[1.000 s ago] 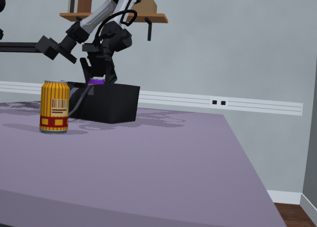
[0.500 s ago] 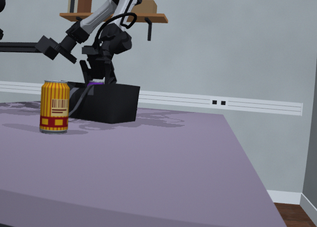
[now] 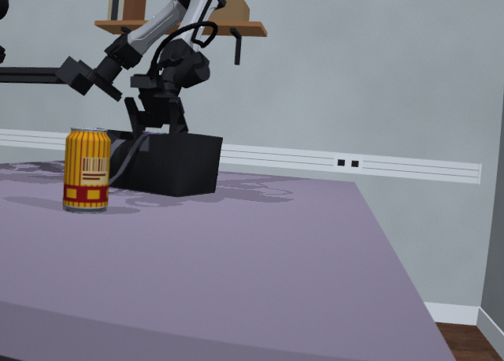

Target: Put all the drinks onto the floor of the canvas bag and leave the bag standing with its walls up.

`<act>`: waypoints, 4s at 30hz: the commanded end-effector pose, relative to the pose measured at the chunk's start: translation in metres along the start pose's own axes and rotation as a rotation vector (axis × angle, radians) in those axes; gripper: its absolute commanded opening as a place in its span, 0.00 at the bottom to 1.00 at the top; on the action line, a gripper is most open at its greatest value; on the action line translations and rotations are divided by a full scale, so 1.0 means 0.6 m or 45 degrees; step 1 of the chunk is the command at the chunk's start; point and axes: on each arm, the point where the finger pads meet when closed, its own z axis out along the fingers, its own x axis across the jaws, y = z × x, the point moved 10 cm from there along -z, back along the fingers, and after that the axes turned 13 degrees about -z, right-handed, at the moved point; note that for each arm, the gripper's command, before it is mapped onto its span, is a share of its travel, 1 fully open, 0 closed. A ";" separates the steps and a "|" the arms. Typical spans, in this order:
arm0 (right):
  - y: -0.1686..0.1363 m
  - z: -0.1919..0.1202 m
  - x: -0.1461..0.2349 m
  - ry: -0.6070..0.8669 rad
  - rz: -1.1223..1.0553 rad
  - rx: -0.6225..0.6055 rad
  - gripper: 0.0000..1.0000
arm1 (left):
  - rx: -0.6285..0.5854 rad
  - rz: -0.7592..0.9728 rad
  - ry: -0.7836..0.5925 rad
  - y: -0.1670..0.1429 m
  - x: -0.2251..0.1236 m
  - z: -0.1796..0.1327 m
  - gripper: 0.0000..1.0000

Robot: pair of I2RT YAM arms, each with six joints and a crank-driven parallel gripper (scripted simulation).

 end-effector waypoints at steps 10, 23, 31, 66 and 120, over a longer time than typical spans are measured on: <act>0.004 -0.009 0.003 0.014 0.018 -0.015 1.00 | -0.087 0.013 0.053 0.028 0.024 -0.010 0.89; 0.004 -0.009 0.003 0.014 0.018 -0.015 1.00 | -0.085 0.013 0.055 0.027 0.024 -0.010 0.91; 0.004 -0.009 0.003 0.014 0.018 -0.015 1.00 | -0.085 0.013 0.055 0.027 0.024 -0.010 0.91; 0.004 -0.009 0.003 0.014 0.018 -0.015 1.00 | -0.054 -0.002 0.030 0.121 -0.010 -0.138 0.91; 0.004 -0.009 0.003 0.014 0.018 -0.015 1.00 | 0.398 0.038 0.169 0.028 0.068 -0.509 0.91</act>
